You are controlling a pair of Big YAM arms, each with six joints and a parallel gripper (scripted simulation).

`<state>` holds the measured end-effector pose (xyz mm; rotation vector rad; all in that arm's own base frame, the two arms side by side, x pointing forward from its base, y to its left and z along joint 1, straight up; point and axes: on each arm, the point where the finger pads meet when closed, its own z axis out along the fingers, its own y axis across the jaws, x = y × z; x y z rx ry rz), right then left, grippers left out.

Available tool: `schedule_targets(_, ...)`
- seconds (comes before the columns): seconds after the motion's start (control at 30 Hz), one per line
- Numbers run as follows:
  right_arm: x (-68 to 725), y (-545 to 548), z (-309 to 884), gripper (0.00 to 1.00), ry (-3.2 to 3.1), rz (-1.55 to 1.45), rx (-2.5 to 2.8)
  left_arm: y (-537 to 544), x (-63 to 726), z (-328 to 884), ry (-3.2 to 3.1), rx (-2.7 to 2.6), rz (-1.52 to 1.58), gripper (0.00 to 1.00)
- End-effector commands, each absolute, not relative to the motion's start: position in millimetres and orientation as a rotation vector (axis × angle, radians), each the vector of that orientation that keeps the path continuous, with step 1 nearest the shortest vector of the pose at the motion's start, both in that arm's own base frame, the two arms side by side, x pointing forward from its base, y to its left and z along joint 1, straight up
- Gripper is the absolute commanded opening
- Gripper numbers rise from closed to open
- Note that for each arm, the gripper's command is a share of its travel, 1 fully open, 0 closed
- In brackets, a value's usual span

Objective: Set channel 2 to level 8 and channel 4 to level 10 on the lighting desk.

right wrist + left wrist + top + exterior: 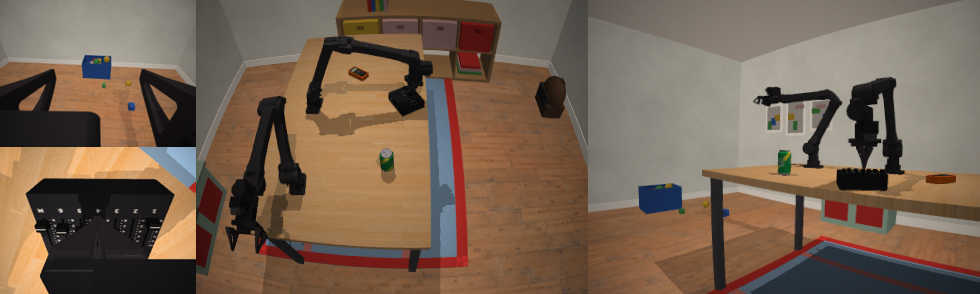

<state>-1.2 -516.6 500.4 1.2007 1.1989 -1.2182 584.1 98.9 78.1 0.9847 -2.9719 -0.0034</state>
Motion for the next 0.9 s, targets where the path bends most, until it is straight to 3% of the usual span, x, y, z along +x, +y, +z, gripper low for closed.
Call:
schedule_targets(0.0, 1.8, -523.5, 491.4, 1.00, 1.205, -1.205, 1.203, 100.2, 607.4, 119.0, -3.072, 1.007, 0.024, 0.00)
schedule_targets(0.87, 1.8, -523.5, 491.4, 1.00, 1.205, -1.205, 1.203, 100.2, 610.6, 122.9, -3.079, 1.009, 0.025, 0.00)
